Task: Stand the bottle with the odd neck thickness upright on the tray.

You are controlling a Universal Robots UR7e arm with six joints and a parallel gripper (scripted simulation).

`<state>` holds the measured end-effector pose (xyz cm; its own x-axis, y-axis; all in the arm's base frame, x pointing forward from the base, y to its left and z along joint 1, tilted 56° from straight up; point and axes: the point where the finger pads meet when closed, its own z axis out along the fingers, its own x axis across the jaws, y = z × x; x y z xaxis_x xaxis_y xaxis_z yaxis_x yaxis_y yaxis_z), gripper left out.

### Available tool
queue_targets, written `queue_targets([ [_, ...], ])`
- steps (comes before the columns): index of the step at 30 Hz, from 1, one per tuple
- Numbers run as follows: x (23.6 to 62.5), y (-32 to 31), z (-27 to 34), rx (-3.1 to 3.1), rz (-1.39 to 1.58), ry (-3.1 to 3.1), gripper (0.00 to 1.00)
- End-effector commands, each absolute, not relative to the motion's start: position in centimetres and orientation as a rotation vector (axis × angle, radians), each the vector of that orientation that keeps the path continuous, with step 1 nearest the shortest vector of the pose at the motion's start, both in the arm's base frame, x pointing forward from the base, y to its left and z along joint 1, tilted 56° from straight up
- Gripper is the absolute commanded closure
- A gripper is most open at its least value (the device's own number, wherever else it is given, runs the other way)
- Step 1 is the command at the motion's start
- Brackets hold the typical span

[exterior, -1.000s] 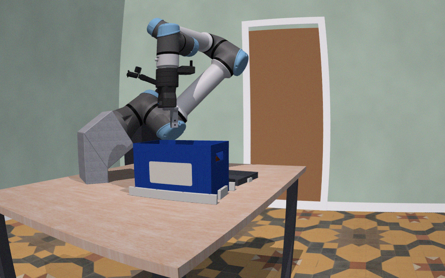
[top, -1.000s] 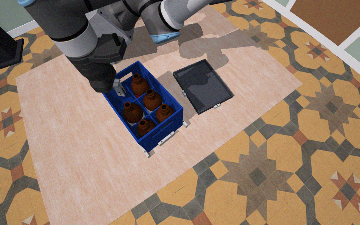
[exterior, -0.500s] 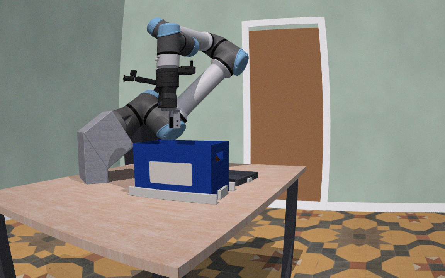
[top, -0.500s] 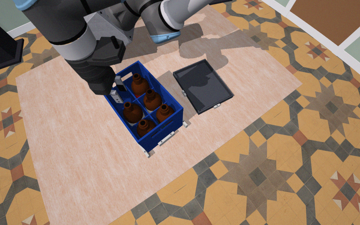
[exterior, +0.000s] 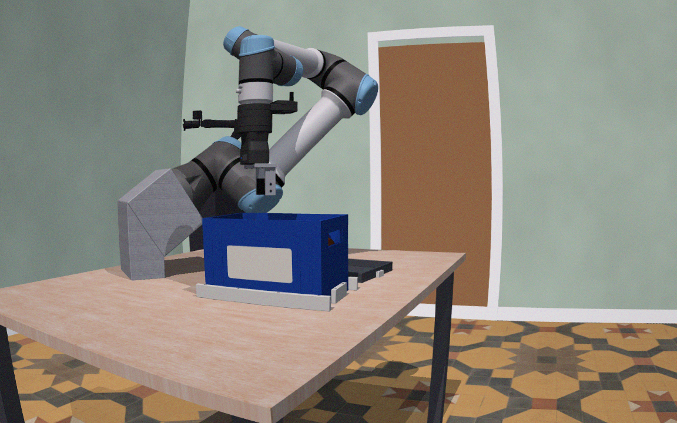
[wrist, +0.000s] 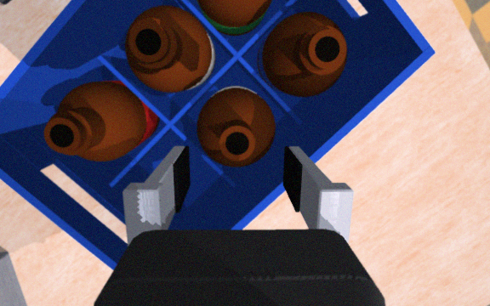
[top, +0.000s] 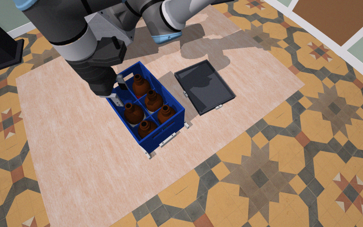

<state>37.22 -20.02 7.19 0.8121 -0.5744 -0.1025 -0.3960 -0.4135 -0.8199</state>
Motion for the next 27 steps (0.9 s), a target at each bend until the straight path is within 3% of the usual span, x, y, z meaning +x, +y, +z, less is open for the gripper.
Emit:
queue_targets([
  [1, 37.22, -20.07, 7.2, -2.059, -0.242, 0.717, 0.0],
  [27, 37.57, -19.51, 6.74, -2.059, -0.241, 0.717, 0.0],
])
